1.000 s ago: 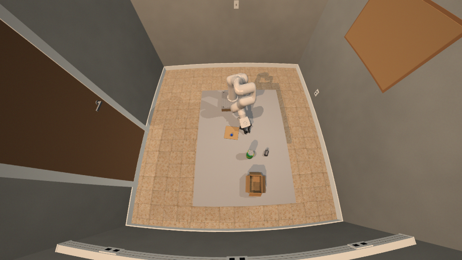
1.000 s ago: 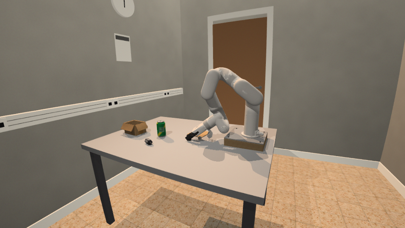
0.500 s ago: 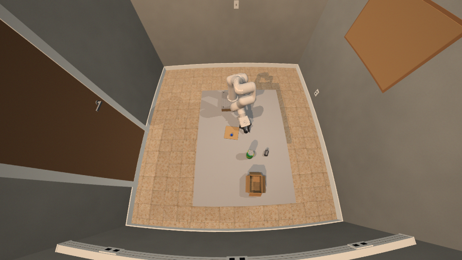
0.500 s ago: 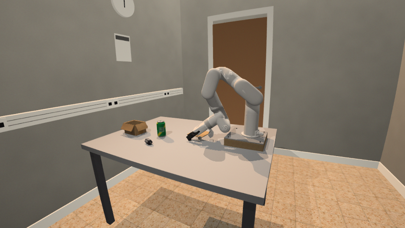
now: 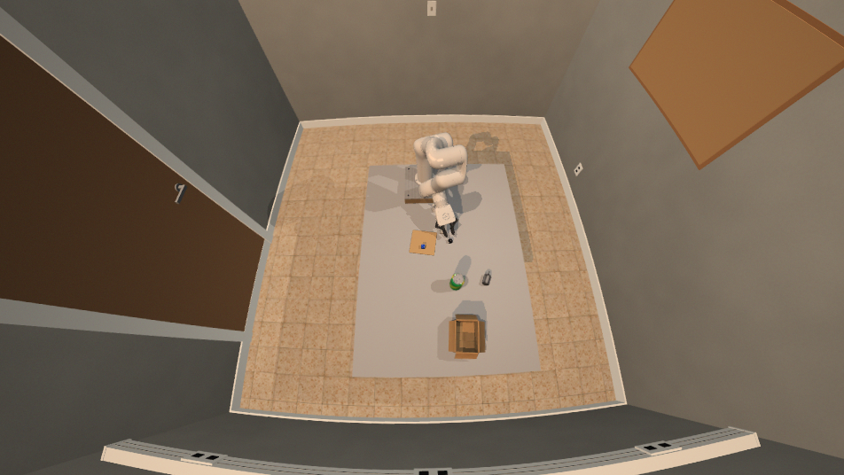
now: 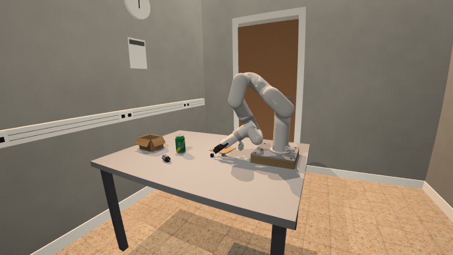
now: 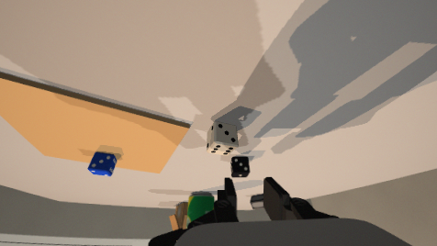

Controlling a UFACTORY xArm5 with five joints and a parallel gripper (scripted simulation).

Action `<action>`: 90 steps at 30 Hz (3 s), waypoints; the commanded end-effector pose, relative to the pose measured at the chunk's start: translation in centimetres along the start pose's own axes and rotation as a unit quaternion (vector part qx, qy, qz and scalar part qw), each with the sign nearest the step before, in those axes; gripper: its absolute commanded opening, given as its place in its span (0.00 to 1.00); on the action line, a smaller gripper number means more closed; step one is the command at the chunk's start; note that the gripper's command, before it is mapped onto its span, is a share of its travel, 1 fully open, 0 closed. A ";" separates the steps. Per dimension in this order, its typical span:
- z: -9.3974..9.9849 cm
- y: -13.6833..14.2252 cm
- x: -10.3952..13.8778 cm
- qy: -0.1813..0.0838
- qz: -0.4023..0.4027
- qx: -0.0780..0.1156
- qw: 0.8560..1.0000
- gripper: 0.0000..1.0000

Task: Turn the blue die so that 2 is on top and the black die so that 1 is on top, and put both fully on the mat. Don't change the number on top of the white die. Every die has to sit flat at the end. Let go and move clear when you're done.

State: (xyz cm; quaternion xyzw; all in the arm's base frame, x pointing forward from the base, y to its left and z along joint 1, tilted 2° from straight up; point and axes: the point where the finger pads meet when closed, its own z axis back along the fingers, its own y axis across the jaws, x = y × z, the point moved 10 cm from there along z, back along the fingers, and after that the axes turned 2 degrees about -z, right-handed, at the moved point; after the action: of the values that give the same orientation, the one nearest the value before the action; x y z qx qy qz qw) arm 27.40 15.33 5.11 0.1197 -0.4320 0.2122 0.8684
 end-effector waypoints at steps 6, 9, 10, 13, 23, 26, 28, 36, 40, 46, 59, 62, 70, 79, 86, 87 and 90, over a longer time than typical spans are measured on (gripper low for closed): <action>0.6 0.0 0.6 -0.001 0.000 0.000 1.000 0.36; 1.3 0.1 1.5 -0.001 0.000 0.000 1.000 0.36; 1.3 0.1 1.5 -0.001 0.000 0.000 1.000 0.36; 1.8 0.1 2.3 -0.001 0.000 0.000 1.000 0.36; 3.6 0.2 4.9 -0.001 0.000 0.001 1.000 0.36; 3.7 0.2 5.0 -0.001 0.000 0.001 1.000 0.36; 3.7 0.2 5.0 -0.001 0.000 0.001 1.000 0.36; 3.5 0.2 5.4 0.016 0.000 0.000 1.000 0.36; 3.3 0.2 6.3 0.047 0.000 -0.001 0.999 0.36; 2.8 0.3 7.6 0.095 0.000 -0.003 0.995 0.36; 1.0 0.4 12.2 0.242 -0.001 -0.008 0.970 0.36; 0.9 0.4 12.4 0.248 -0.002 -0.008 0.969 0.36; -0.7 0.5 15.3 0.344 -0.002 -0.011 0.939 0.36; -2.3 0.6 17.3 0.418 -0.003 -0.014 0.908 0.36; -3.2 0.6 18.4 0.459 -0.003 -0.016 0.888 0.36; -3.3 0.6 18.4 0.460 -0.003 -0.016 0.888 0.36; -3.3 0.6 18.4 0.461 -0.003 -0.016 0.887 1.00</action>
State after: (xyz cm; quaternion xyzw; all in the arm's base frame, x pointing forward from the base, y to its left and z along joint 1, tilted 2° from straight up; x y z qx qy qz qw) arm 39.01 21.88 17.78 -0.0022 0.0076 0.2337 0.9723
